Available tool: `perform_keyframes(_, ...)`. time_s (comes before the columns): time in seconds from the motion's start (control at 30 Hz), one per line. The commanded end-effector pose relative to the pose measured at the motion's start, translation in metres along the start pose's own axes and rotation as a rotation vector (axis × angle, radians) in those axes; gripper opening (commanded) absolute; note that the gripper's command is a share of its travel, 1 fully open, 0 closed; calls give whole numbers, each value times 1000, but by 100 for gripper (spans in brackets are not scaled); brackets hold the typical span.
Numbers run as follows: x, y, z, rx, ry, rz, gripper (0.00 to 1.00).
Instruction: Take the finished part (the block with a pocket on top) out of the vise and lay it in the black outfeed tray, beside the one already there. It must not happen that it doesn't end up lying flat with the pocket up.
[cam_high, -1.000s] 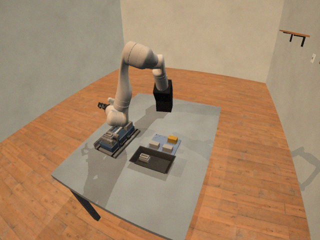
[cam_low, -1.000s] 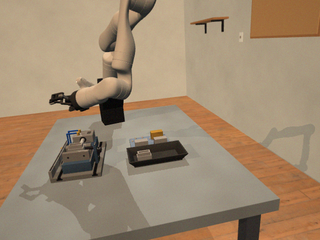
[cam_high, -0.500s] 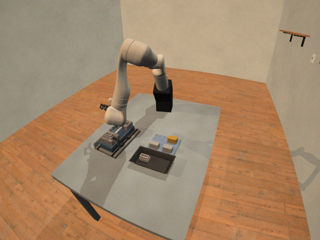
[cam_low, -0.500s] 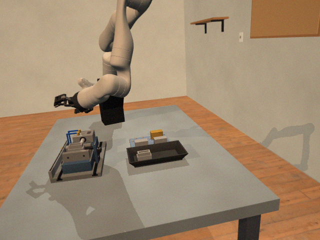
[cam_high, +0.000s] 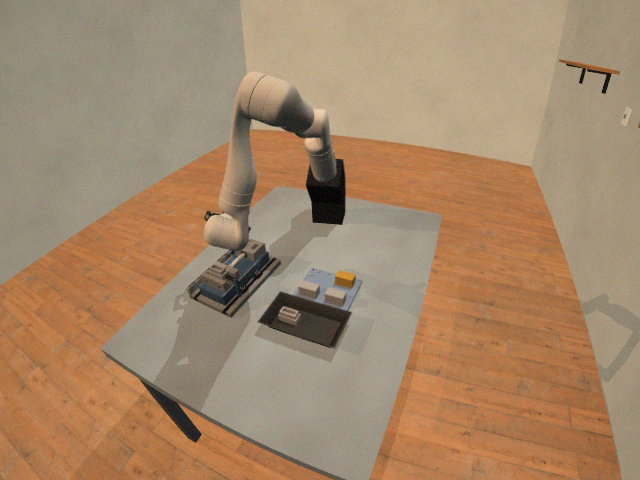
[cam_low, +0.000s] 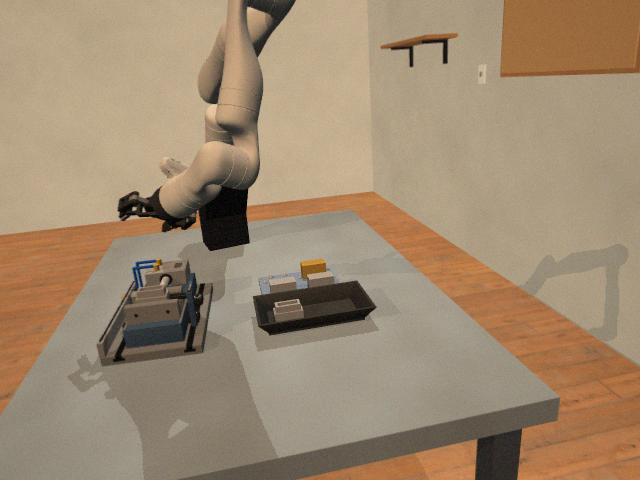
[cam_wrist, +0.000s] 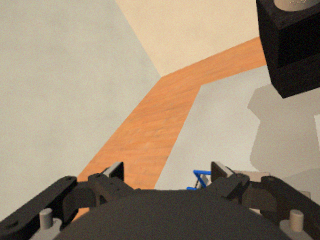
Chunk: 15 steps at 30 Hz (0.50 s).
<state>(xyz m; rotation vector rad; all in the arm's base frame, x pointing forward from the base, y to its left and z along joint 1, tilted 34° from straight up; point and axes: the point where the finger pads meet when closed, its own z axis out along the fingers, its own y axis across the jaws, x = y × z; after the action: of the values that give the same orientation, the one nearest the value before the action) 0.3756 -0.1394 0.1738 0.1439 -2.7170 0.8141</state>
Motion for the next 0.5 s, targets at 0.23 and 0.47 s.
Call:
perform_keyframes(0.23, -5, 9, -7, -60, -26, 15, 100)
perform_keyframes(0.47, -9, 17, -11, -103, -43, 21, 100)
